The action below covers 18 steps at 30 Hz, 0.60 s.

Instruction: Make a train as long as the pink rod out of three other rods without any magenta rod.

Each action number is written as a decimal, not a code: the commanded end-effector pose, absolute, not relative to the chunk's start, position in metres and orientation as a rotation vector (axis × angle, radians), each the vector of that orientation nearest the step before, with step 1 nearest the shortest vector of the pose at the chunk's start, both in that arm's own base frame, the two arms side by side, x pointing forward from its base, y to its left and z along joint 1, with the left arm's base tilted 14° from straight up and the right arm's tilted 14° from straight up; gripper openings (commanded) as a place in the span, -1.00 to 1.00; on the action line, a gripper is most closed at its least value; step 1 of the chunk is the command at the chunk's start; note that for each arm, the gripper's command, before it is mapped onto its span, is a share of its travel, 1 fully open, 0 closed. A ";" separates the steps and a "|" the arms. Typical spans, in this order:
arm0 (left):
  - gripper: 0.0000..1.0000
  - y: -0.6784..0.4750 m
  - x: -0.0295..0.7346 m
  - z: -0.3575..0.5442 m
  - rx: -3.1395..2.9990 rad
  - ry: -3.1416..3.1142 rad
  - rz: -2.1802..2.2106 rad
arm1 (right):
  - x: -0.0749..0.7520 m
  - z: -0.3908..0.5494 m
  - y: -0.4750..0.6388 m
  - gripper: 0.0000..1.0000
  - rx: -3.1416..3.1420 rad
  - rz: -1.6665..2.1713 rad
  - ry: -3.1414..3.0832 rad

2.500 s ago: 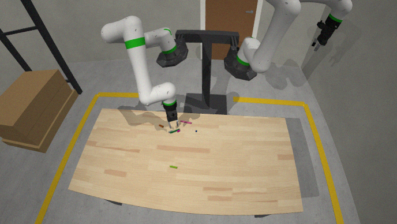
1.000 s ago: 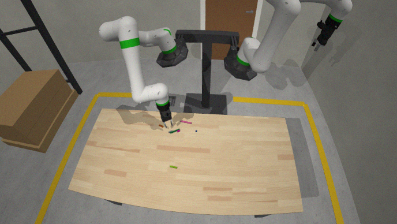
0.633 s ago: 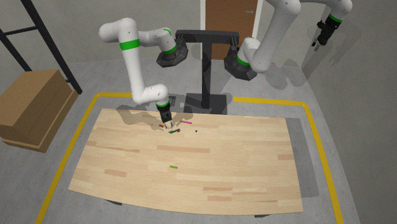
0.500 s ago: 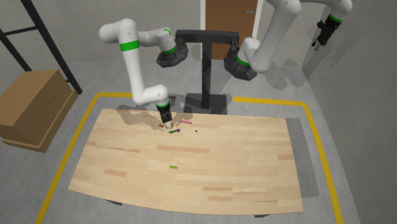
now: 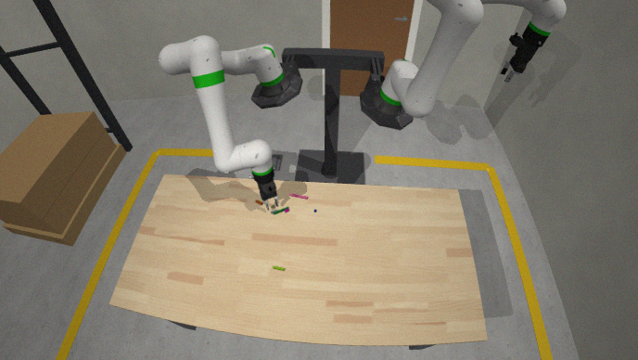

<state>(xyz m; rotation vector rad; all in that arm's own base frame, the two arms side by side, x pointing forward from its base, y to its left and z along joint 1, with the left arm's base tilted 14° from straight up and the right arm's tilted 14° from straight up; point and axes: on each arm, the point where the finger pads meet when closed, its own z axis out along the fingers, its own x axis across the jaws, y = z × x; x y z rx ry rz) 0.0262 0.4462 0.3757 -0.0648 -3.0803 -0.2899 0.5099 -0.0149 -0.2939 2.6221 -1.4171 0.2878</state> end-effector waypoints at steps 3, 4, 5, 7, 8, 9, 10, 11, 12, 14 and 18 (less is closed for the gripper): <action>1.00 0.446 0.026 0.377 -0.065 -3.080 -0.293 | 0.511 -0.301 -0.016 0.74 2.622 0.289 -1.417; 1.00 0.446 0.026 0.377 -0.065 -3.080 -0.293 | 0.511 -0.302 -0.017 0.74 2.622 0.289 -1.417; 1.00 0.446 0.026 0.377 -0.065 -3.080 -0.293 | 0.512 -0.303 -0.017 0.74 2.622 0.289 -1.417; 1.00 0.446 0.026 0.377 -0.065 -3.080 -0.293 | 0.512 -0.304 -0.017 0.74 2.622 0.289 -1.417; 1.00 0.446 0.026 0.377 -0.065 -3.080 -0.293 | 0.512 -0.305 -0.017 0.74 2.622 0.289 -1.417; 1.00 0.446 0.026 0.377 -0.065 -3.080 -0.293 | 0.512 -0.306 -0.018 0.74 2.622 0.289 -1.417; 1.00 0.446 0.026 0.377 -0.065 -3.080 -0.293 | 0.512 -0.306 -0.018 0.74 2.622 0.289 -1.417; 1.00 0.446 0.026 0.377 -0.065 -3.080 -0.293 | 0.512 -0.306 -0.018 0.74 2.622 0.289 -1.417; 1.00 0.446 0.026 0.377 -0.065 -3.080 -0.293 | 0.512 -0.306 -0.018 0.74 2.622 0.289 -1.417; 1.00 0.446 0.026 0.377 -0.065 -3.080 -0.293 | 0.512 -0.307 -0.018 0.74 2.622 0.289 -1.417; 1.00 0.446 0.026 0.377 -0.065 -3.080 -0.293 | 0.512 -0.308 -0.018 0.74 2.622 0.289 -1.417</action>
